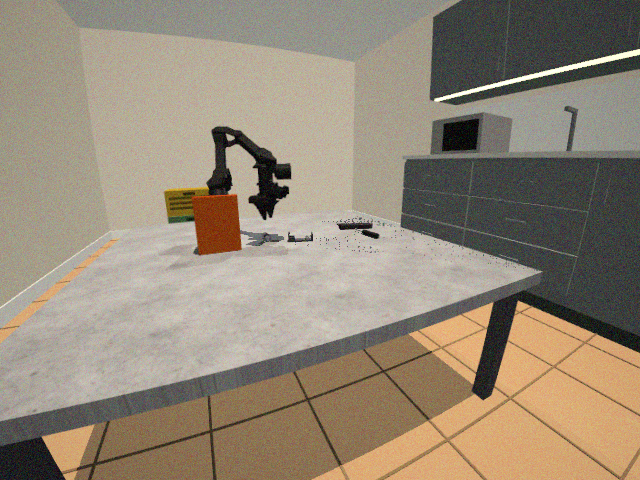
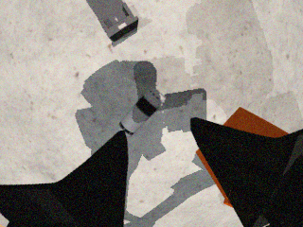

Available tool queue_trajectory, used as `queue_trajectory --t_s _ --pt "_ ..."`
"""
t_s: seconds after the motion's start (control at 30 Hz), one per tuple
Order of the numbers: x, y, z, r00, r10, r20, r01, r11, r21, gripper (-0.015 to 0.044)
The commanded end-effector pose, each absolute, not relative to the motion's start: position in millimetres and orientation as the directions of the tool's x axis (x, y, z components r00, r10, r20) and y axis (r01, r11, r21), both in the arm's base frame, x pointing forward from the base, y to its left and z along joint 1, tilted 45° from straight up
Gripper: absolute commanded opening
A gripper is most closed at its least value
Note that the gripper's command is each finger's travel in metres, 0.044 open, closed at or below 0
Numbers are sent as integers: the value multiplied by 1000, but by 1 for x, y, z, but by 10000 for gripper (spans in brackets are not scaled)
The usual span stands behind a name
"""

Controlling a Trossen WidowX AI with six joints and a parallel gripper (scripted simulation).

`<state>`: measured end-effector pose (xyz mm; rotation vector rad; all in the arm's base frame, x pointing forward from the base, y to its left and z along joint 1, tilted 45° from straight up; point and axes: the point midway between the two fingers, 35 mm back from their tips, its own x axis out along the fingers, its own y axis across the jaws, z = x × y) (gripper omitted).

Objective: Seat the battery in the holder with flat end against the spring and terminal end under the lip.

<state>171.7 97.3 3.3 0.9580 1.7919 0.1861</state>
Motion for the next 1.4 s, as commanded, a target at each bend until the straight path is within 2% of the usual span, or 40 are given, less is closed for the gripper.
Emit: queue_trajectory --t_s 0.0,0.2,0.27,1.37 --pt "167 116 -4 -133 689 -713 806 494 327 244" --pt "160 134 -10 -136 695 -706 974 225 34 244" --pt "159 136 -11 -137 696 -705 981 192 0 244" --pt "156 159 -36 -137 694 -707 981 192 -1 244"
